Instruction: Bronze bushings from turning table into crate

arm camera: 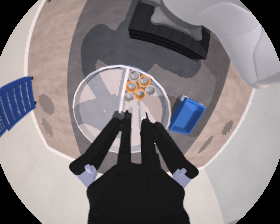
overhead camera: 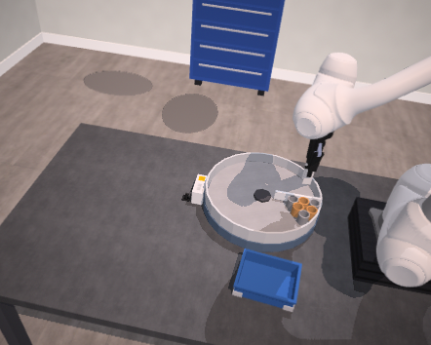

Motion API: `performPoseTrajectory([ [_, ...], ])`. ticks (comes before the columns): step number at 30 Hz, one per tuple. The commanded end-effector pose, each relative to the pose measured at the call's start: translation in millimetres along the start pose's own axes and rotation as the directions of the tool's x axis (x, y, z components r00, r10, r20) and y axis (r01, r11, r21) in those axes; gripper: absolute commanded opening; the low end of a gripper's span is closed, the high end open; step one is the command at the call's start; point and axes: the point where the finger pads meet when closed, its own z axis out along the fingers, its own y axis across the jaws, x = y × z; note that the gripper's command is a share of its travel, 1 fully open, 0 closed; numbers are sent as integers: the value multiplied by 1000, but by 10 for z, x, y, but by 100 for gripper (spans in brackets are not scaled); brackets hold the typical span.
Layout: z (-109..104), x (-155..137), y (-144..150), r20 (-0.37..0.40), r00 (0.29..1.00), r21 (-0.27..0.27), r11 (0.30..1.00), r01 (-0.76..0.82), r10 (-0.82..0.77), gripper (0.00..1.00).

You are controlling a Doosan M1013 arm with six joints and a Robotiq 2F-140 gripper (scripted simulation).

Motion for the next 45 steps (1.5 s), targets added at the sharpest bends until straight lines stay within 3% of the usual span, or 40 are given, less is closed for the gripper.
performPoseTrajectory([
  [1, 27, 0, 6, 2, 999, 3, 999, 46, -46, 10],
  [9, 97, -12, 31, 2, 962, 3, 962, 271, -271, 10],
  [19, 199, -30, 67, 0, 818, 4, 818, 575, -575, 10],
  [26, 300, -47, 102, -1, 583, 4, 583, 812, -812, 10],
  [32, 383, -61, 131, -2, 343, 3, 343, 939, -939, 10],
  [34, 383, -61, 131, -2, 343, 3, 343, 939, -939, 10],
  [45, 544, -88, 188, -3, -182, 2, -182, 983, -983, 10],
])
